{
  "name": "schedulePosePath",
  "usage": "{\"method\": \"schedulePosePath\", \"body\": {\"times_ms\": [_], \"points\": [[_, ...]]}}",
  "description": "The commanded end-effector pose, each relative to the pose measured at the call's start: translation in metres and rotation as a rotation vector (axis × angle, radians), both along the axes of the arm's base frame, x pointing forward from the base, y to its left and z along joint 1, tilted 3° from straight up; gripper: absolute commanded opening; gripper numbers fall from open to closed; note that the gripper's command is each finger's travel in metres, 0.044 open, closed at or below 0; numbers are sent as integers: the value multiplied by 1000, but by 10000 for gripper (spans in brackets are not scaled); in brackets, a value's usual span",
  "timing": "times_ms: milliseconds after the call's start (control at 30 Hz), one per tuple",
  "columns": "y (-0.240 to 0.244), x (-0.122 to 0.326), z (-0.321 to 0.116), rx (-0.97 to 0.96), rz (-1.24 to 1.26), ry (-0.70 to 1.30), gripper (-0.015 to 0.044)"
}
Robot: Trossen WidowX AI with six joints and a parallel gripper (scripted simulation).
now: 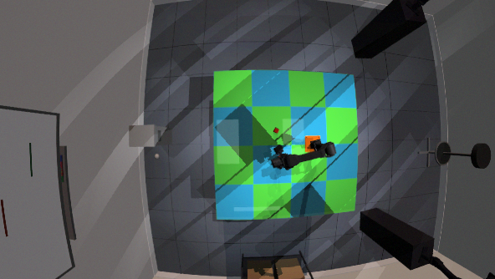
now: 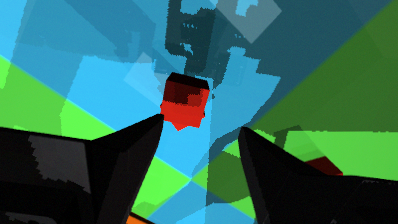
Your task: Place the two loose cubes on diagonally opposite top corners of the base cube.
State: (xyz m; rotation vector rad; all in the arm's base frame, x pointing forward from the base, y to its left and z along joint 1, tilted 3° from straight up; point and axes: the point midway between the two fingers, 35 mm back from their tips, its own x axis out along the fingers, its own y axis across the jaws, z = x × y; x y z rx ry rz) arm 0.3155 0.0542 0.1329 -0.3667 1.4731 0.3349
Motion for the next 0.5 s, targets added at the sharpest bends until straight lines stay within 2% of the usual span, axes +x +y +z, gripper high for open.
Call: {"method": "schedulePosePath", "body": {"times_ms": [0,467], "points": [[-30,10,6,-6,67,0,265],[-154,11,32,-44,398,3,265]]}}
